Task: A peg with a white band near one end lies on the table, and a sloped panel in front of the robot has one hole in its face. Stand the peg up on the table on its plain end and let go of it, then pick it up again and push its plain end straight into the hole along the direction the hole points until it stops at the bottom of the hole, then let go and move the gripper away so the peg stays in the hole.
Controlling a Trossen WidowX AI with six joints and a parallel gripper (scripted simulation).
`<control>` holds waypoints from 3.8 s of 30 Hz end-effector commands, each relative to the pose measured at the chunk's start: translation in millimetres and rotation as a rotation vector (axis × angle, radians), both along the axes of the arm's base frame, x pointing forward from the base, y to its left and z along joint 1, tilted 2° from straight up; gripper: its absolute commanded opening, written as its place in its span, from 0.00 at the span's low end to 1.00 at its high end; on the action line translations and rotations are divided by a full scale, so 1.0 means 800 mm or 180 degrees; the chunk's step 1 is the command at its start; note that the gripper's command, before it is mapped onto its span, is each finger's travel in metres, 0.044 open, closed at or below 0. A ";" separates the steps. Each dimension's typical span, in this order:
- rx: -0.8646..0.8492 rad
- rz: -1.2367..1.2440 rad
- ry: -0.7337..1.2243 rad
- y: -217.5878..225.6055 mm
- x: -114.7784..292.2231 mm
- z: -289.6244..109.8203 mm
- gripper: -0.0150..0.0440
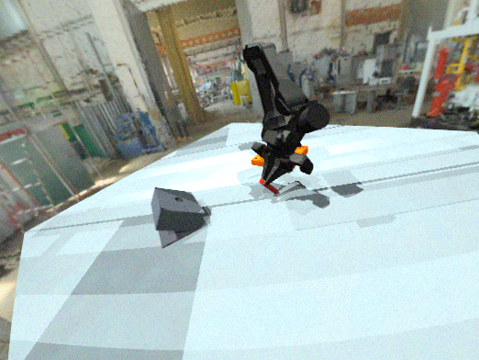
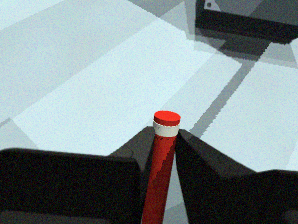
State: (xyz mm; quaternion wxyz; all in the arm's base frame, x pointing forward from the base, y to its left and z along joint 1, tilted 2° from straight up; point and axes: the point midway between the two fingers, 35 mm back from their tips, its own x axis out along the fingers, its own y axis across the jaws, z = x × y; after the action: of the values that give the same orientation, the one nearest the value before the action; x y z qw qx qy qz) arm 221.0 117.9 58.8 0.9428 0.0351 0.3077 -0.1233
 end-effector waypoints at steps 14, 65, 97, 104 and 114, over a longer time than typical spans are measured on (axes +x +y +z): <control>-0.0115 -0.0002 -0.0458 0.003 -0.015 0.000 0.34; -0.0375 0.0004 -0.1432 0.009 -0.047 -0.009 0.34; -0.0411 0.0017 -0.1501 0.007 -0.054 -0.014 0.34; -0.0414 0.0024 -0.1531 0.007 -0.056 -0.015 0.34; -0.0418 0.0038 -0.1573 0.006 -0.058 -0.015 0.34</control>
State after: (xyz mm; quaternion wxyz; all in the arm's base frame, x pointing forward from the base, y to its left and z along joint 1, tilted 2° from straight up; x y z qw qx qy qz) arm 175.4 122.6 47.6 0.9905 0.0010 0.0584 -0.1248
